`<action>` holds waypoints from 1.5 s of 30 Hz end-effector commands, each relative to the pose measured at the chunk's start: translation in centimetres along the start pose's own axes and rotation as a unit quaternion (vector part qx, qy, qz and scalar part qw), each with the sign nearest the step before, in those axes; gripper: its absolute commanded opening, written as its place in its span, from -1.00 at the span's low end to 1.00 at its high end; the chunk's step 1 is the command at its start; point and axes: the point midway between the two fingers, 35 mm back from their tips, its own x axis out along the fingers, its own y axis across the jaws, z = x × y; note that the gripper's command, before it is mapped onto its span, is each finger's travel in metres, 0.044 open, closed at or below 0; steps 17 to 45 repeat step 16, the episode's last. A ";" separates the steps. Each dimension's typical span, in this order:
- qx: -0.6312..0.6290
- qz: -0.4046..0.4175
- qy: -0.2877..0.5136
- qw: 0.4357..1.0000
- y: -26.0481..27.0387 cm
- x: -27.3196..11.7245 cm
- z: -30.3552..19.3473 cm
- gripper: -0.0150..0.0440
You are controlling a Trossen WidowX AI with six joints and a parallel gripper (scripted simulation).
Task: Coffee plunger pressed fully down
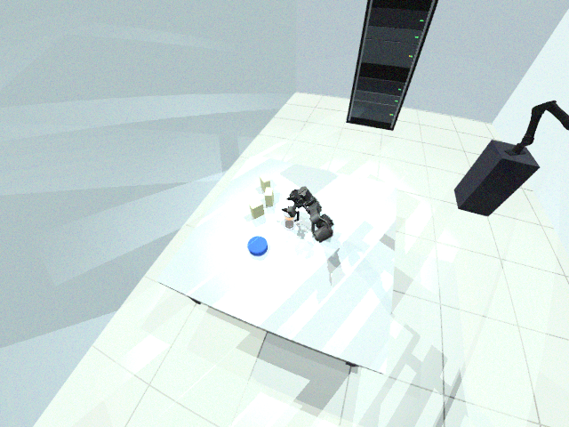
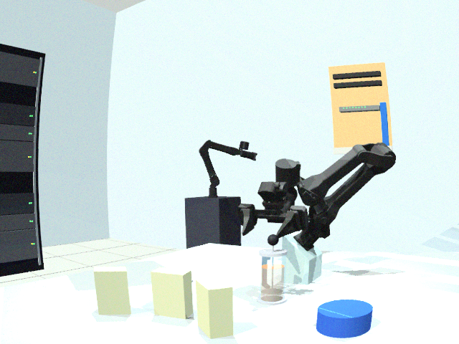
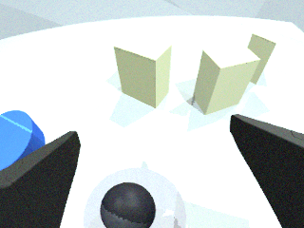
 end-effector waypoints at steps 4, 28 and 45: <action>0.004 -0.008 0.012 1.000 -0.5 -1.1 1.4 1.00; 0.007 0.010 0.019 1.000 1.6 -6.0 4.5 1.00; 0.007 0.010 0.019 1.000 1.6 -6.0 4.5 1.00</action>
